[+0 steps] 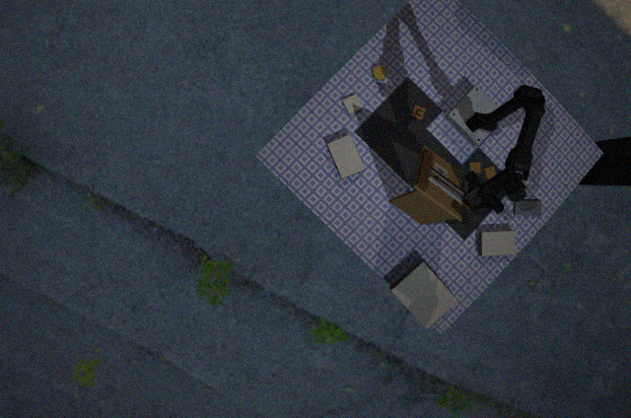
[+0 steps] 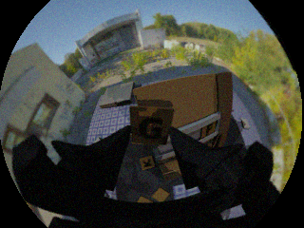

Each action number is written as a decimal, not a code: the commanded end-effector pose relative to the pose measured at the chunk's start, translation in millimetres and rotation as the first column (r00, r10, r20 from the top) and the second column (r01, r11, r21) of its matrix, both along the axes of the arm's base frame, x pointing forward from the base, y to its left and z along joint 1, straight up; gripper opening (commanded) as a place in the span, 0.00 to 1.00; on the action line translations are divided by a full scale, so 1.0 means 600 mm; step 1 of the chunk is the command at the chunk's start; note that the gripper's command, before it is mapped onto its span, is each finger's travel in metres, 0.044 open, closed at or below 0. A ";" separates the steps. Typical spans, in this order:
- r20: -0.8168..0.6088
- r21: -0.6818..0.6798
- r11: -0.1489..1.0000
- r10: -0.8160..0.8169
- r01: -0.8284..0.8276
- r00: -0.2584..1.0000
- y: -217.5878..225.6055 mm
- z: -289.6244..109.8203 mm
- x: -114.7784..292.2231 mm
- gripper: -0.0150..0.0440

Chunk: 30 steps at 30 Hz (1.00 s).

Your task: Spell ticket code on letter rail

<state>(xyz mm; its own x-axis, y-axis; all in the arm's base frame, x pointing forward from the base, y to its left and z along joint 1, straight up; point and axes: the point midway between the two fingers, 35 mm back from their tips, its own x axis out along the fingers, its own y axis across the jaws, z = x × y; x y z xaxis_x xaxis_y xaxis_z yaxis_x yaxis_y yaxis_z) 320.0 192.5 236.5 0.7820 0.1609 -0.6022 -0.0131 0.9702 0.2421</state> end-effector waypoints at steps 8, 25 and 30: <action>-0.028 -0.109 0.986 0.125 -0.128 0.992 0.072 -0.039 -0.064 0.25; -0.041 -0.216 0.939 0.264 -0.266 0.964 0.137 -0.071 -0.146 0.25; -0.040 -0.216 0.939 0.264 -0.266 0.964 0.148 -0.097 -0.116 0.25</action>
<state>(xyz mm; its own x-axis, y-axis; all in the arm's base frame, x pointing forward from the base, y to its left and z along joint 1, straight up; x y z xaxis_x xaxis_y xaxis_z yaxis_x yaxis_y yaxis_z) 240.3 279.1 195.2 0.7295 0.2382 -0.6412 -0.2741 0.9606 0.0450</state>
